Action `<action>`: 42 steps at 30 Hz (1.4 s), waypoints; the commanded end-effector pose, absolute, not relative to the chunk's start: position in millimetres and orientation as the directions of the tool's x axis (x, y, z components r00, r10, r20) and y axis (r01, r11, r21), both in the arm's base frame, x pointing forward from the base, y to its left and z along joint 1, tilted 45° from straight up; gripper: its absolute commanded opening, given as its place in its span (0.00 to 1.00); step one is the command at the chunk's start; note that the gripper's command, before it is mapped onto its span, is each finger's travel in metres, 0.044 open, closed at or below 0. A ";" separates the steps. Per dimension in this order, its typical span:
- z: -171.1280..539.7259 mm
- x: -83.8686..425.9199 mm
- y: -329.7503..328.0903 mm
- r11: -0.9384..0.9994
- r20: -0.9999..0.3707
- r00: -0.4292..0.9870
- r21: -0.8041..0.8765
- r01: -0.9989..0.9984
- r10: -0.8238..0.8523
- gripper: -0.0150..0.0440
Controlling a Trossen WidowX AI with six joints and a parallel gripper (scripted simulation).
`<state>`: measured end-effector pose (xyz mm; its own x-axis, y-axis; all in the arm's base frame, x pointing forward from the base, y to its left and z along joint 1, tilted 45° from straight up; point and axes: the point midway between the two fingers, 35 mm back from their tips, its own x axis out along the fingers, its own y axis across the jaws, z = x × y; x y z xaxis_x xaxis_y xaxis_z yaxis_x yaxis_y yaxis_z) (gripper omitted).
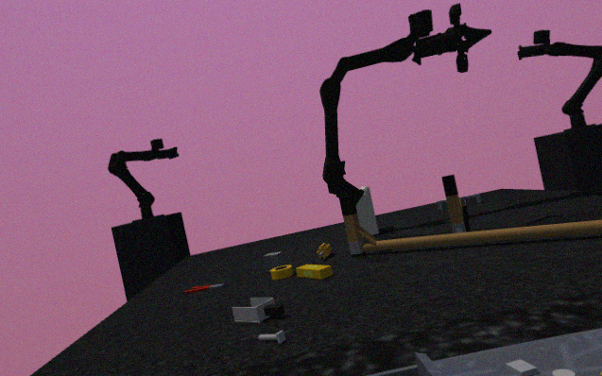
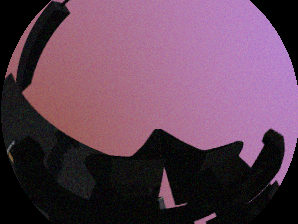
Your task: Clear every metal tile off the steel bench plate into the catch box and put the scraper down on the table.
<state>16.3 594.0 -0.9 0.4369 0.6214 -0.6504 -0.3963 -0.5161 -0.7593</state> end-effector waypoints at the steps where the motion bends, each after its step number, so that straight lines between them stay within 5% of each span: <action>1: -2.6 31.8 585.6 -0.501 -0.662 0.461 -0.749 -0.434 0.590 0.25; 42: -4.0 174.2 500.2 -0.186 -0.731 0.622 -0.677 -0.712 0.281 0.25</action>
